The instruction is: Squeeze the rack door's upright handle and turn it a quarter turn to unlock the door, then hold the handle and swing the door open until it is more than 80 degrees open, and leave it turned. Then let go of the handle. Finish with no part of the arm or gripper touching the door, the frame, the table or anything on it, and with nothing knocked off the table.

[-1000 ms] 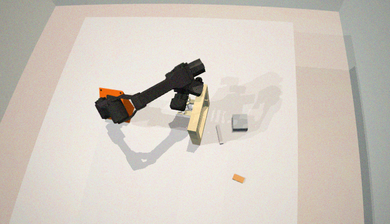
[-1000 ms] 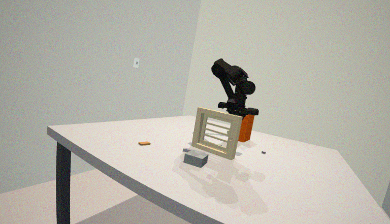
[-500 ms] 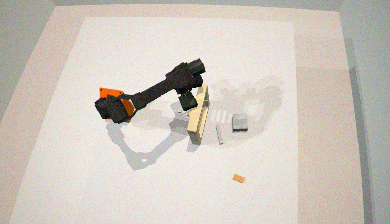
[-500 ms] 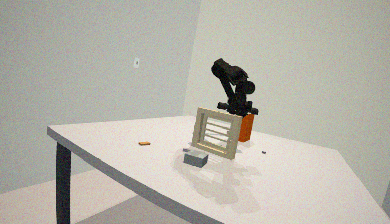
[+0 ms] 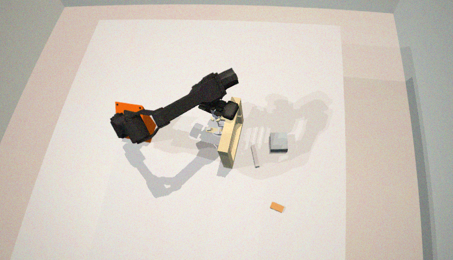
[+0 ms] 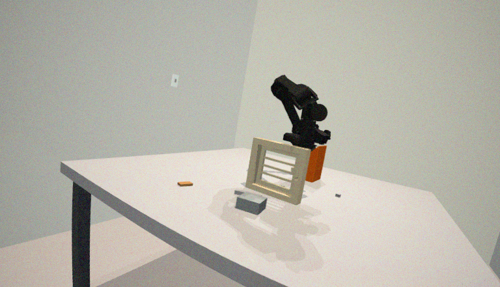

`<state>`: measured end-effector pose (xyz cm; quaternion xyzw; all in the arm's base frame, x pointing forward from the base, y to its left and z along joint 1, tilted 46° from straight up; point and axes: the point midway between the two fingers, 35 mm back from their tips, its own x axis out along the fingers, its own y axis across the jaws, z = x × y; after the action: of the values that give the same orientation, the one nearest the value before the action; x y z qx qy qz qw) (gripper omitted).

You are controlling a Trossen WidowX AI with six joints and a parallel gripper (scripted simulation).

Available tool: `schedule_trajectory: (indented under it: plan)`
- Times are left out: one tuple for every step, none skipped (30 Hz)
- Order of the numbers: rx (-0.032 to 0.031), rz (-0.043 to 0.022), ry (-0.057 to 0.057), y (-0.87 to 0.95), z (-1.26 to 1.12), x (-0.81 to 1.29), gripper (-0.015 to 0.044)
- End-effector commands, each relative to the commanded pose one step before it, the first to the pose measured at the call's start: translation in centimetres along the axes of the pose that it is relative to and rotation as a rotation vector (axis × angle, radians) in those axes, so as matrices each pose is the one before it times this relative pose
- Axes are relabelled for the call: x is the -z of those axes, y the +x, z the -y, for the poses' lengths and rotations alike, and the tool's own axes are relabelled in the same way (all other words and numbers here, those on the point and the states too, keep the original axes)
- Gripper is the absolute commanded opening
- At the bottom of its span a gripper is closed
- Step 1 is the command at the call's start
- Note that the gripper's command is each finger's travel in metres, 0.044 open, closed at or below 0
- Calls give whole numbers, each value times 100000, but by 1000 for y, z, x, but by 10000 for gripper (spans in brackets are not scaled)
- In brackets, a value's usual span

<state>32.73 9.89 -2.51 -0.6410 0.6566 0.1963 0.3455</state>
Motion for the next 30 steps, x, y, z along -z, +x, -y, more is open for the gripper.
schedule_trajectory:
  plan:
    - [108, 16, -19035, 39, 26, 3, 8]
    - [-1, -1, -4929, 0, 0, 0, 8]
    - [-1, 0, -4929, 0, 0, 0, 8]
    - [-1, 0, -4929, 0, 0, 0, 8]
    - [-1, 0, -4929, 0, 0, 0, 8]
    - [-1, 0, -4929, 0, 0, 0, 8]
    - [-1, 0, -4928, 0, 0, 0, 8]
    - [-1, 0, -4049, 0, 0, 0, 8]
    - [0, 0, -2429, 0, 0, 0, 8]
    - [0, 0, -810, 0, 0, 0, 8]
    - [0, 0, 0, 0, 0, 0, 8]
    - [0, 0, 0, 0, 0, 0, 8]
    - [0, 0, 0, 0, 0, 0, 8]
    - [0, 0, 0, 0, 0, 0, 8]
    - [0, 0, 0, 0, 0, 0, 8]
    - [0, 0, 0, 0, 0, 0, 8]
    - [0, 0, 0, 0, 0, 0, 8]
    - [0, 0, 0, 0, 0, 0, 35]
    - [0, 0, 0, 0, 0, 0, 61]
    - [0, 0, 0, 0, 0, 0, 87]
    - [0, 0, 0, 0, 0, 0, 113]
    - [0, 0, 0, 0, 0, 0, 140]
    - [0, 0, 0, 0, 0, 0, 166]
    - [0, 0, 0, 0, 0, 0, 192]
    - [0, 0, 0, 0, 0, 0, 218]
    - [0, 0, 0, 0, 0, 0, 245]
    - [0, 0, 0, 0, 0, 0, 271]
    - [0, 0, 0, 0, 0, 0, 280]
    - [0, 0, 818, 0, 0, 0, 280]
    - [0, 0, 2455, 0, 0, 0, 280]
